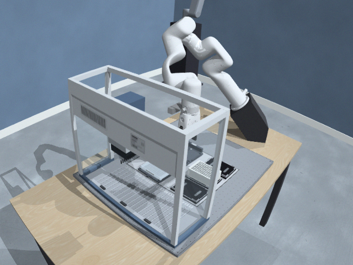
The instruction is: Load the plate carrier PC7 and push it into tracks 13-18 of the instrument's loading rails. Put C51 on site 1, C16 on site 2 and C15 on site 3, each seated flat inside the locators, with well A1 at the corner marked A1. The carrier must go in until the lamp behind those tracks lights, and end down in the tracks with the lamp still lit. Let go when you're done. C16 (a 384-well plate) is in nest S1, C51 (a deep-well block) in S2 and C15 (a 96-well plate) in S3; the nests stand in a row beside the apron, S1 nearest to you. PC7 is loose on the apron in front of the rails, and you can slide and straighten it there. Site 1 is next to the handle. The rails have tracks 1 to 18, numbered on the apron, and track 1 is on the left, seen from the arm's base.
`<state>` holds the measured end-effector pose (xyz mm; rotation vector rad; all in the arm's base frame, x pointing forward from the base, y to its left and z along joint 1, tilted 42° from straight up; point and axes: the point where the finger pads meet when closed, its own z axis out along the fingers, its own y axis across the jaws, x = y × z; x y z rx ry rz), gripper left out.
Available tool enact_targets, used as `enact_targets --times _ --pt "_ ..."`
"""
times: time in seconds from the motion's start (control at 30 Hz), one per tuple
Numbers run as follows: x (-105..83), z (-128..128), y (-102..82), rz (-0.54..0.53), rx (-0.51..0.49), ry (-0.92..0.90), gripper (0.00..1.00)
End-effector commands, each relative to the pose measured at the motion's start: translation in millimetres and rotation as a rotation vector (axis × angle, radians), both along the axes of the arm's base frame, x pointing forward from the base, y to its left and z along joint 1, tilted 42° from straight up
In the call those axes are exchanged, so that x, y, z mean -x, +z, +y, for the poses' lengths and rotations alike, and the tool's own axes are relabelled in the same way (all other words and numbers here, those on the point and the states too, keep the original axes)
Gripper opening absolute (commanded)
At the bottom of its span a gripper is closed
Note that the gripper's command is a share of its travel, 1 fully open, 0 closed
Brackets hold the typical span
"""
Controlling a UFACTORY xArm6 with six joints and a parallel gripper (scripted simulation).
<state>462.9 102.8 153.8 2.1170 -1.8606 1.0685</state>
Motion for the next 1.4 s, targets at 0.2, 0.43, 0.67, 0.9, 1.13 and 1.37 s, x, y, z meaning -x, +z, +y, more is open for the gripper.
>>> enact_targets --times 0.2,0.43,0.67,0.9,1.13,1.37 --pt "3.0 43 -20.4 -0.003 -0.001 0.0 1.0" --pt "5.7 69 -34.0 -0.003 -0.001 0.0 1.0" --pt "8.4 96 -47.7 -0.003 -0.001 0.0 1.0" --pt "8.7 99 -48.9 -0.003 -0.001 0.0 1.0" --pt "8.6 99 -49.0 -0.003 -0.001 0.0 1.0" --pt "5.8 95 -53.9 -0.003 -0.001 0.0 1.0"
